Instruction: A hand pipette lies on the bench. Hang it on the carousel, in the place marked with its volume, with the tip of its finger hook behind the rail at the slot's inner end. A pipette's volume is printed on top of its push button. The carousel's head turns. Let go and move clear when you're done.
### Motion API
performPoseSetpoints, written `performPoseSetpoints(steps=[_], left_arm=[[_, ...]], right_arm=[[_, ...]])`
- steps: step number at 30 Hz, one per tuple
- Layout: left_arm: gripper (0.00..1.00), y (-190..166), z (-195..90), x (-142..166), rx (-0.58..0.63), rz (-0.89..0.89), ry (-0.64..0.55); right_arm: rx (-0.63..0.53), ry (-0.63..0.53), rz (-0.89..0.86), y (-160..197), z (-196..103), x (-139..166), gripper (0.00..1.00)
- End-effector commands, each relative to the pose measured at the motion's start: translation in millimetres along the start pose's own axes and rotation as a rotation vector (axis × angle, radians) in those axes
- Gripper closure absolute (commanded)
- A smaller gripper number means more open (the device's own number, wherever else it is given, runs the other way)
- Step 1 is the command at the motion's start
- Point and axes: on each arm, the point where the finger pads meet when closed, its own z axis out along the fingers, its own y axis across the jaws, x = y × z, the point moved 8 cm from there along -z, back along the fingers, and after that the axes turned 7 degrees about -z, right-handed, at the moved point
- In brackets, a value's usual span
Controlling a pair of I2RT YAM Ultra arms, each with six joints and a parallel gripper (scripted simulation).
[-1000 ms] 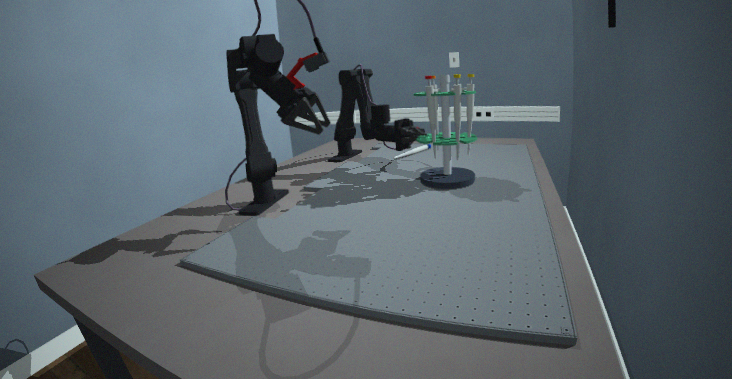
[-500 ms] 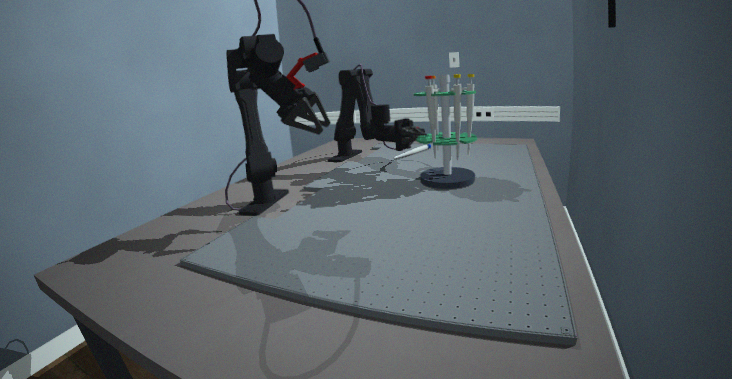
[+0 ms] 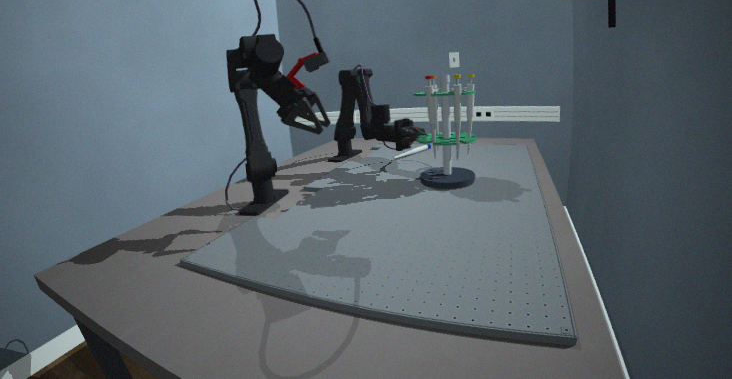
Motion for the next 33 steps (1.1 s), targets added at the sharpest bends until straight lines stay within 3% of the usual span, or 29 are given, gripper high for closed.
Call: performPoseSetpoints(steps=[1,12,16,19,25,28,33], left_arm=[[1.00,-10.6,8.3,-1.8,0.018,0.003,-0.003],[1.00,-10.6,8.3,-1.8,0.018,0.003,-0.003],[1.00,-7.3,0.4,-20.7,-0.023,0.009,0.134],[1.00,-19.5,8.2,-21.6,0.015,0.004,0.138],[1.00,-11.9,5.2,-30.5,-0.014,0.007,0.172],[1.00,-7.3,12.6,-41.3,-0.029,0.008,0.257],[1.00,-1.6,9.8,-49.0,-0.046,0.009,0.255]], right_arm=[[0.019,-0.035,-0.022,-4.2,-6.0,-7.5,0.00],[0.019,-0.035,-0.022,-4.2,-6.0,-7.5,0.00],[0.019,-0.035,-0.022,-4.2,-6.0,-7.5,0.00],[0.019,-0.035,-0.022,-4.2,-6.0,-7.5,0.00],[0.019,-0.035,-0.022,-4.2,-6.0,-7.5,0.00],[0.019,-0.035,-0.022,-4.2,-6.0,-7.5,0.00],[0.019,-0.035,-0.022,-4.2,-6.0,-7.5,0.00]])
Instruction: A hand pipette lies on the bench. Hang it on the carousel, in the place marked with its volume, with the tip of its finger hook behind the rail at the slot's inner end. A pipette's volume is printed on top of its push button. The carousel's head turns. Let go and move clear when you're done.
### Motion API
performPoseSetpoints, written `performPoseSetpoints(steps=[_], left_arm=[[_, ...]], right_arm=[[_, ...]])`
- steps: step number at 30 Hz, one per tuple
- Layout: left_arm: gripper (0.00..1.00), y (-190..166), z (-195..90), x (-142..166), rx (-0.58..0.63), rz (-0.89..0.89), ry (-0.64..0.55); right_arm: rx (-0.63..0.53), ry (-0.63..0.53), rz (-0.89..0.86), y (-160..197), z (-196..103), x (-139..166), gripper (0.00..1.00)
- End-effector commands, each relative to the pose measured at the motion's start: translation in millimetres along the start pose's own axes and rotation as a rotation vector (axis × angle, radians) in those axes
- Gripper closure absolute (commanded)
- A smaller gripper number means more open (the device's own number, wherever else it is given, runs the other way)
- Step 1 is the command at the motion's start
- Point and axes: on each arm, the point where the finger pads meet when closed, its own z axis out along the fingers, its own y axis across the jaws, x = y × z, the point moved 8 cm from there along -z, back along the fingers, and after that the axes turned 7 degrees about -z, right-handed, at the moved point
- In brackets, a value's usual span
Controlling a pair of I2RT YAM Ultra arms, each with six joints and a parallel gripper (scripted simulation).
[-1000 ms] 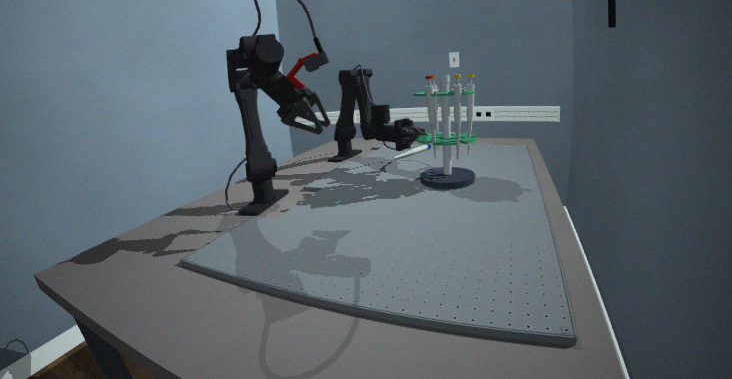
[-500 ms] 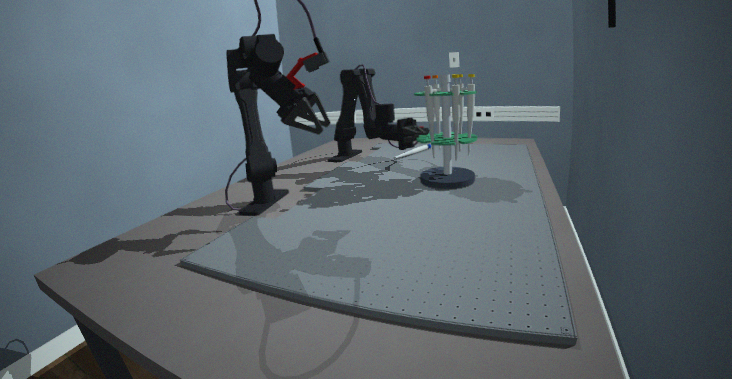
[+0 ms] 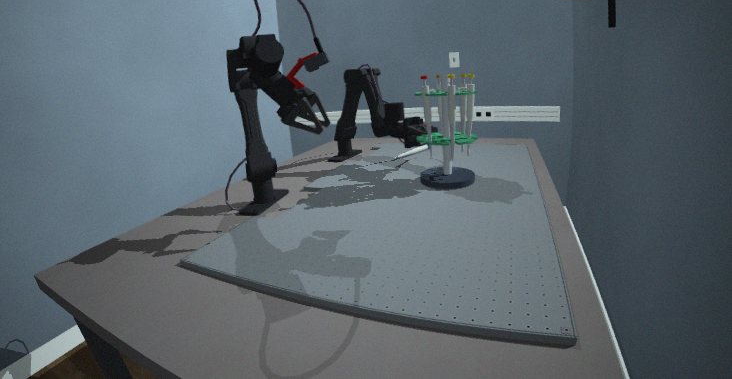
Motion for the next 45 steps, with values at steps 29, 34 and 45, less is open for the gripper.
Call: performPoseSetpoints(steps=[29,34,45], left_arm=[[1.00,-8.2,7.3,-50.4,-0.029,0.008,0.289],[1.00,-7.4,15.8,-71.5,-0.053,0.011,0.423],[1.00,-11.1,15.9,-72.2,-0.046,0.010,0.425]], right_arm=[[0.019,-0.035,-0.022,-4.2,-6.0,-7.5,0.00],[0.019,-0.035,-0.022,-4.2,-6.0,-7.5,0.00],[0.019,-0.035,-0.022,-4.2,-6.0,-7.5,0.00]])
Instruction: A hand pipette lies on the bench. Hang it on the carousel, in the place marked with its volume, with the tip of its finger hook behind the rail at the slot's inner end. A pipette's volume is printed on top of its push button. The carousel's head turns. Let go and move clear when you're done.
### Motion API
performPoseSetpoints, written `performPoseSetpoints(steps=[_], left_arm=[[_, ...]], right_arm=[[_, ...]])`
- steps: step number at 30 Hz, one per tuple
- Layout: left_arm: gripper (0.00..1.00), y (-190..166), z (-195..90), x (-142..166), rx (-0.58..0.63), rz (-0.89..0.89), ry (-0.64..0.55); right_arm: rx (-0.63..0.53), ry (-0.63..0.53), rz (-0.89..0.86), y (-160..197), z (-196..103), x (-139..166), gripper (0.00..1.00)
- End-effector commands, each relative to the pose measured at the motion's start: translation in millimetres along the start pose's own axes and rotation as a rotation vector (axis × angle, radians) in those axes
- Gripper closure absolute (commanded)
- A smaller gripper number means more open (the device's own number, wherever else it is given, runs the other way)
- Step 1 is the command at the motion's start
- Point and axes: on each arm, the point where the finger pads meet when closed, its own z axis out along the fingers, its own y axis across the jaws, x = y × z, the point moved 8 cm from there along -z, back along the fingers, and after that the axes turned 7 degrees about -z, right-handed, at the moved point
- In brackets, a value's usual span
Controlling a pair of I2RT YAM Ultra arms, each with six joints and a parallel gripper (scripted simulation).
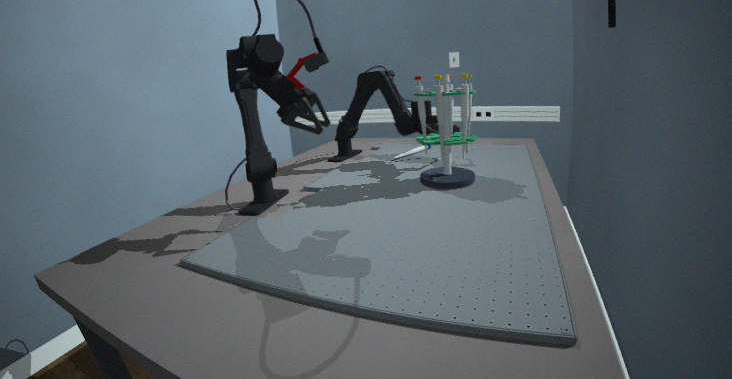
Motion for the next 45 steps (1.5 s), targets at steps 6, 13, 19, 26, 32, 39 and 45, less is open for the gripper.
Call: performPoseSetpoints(steps=[6,13,19,26,32,39,45], left_arm=[[0.51,-8.9,0.9,-9.0,0.001,0.021,0.000],[0.51,-8.9,1.5,-8.6,0.001,0.021,0.000],[0.51,-8.9,1.5,-8.6,0.001,0.021,0.000],[0.51,-9.0,1.5,-8.6,0.002,0.022,0.000],[0.51,-9.0,1.5,-8.6,0.002,0.022,0.000],[0.51,-9.0,1.5,-8.6,0.002,0.022,0.000],[0.51,-9.0,1.5,-8.6,0.002,0.022,0.000]], right_arm=[[0.019,-0.035,-0.022,-4.2,-6.0,-7.5,0.00],[0.019,-0.035,-0.022,-4.2,-6.0,-7.5,0.00],[0.019,-0.035,-0.022,-4.2,-6.0,-7.5,0.00],[0.019,-0.035,-0.022,-4.2,-6.0,-7.5,0.00],[0.019,-0.035,-0.022,-4.2,-6.0,-7.5,0.00],[0.019,-0.035,-0.022,-4.2,-6.0,-7.5,0.00],[0.019,-0.035,-0.022,-4.2,-6.0,-7.5,0.00]])
